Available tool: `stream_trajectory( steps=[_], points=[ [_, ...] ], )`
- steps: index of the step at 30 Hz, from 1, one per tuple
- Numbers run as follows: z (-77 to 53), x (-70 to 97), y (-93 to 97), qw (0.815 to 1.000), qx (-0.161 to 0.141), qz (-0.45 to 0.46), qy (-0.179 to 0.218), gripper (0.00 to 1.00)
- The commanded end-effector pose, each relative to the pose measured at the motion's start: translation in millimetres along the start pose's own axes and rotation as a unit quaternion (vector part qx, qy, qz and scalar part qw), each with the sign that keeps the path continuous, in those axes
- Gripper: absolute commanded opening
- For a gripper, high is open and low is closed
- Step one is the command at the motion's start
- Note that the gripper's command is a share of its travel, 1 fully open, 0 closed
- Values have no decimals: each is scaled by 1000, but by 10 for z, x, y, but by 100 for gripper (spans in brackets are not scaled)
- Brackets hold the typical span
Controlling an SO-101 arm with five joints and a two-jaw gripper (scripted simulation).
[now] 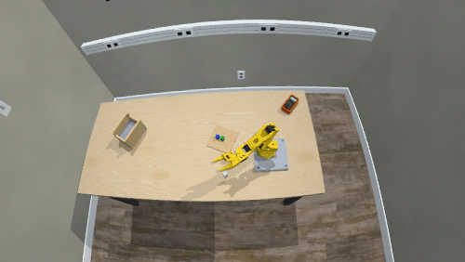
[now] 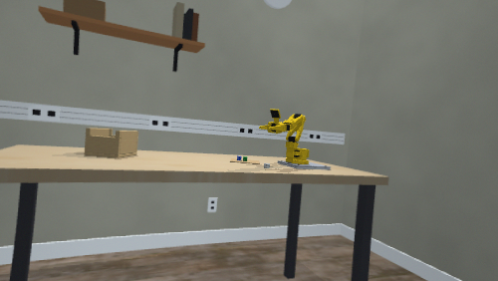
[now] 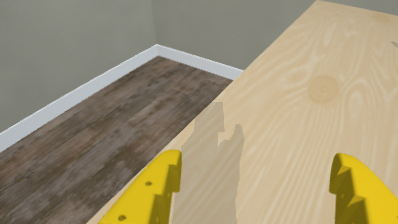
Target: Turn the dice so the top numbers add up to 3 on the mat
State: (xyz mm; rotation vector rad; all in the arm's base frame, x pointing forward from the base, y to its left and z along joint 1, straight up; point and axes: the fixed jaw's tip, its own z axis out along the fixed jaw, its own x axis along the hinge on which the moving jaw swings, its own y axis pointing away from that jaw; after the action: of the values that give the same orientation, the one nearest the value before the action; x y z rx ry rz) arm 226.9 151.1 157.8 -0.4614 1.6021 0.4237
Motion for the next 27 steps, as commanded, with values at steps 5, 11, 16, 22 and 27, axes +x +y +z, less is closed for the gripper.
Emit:
stream_trajectory(
  steps=[5, 11, 16, 22, 27],
  points=[
    [180, 8, 40, 995, -6, 4, 99, 28],
    [228, 29, 54, 988, -8, 6, 155, 28],
    [245, 53, 72, 974, -9, 9, 227, 28],
    [197, 76, 91, 950, -10, 10, 310, 28],
    [152, 84, 99, 937, -10, 11, 348, 28]
  ],
)
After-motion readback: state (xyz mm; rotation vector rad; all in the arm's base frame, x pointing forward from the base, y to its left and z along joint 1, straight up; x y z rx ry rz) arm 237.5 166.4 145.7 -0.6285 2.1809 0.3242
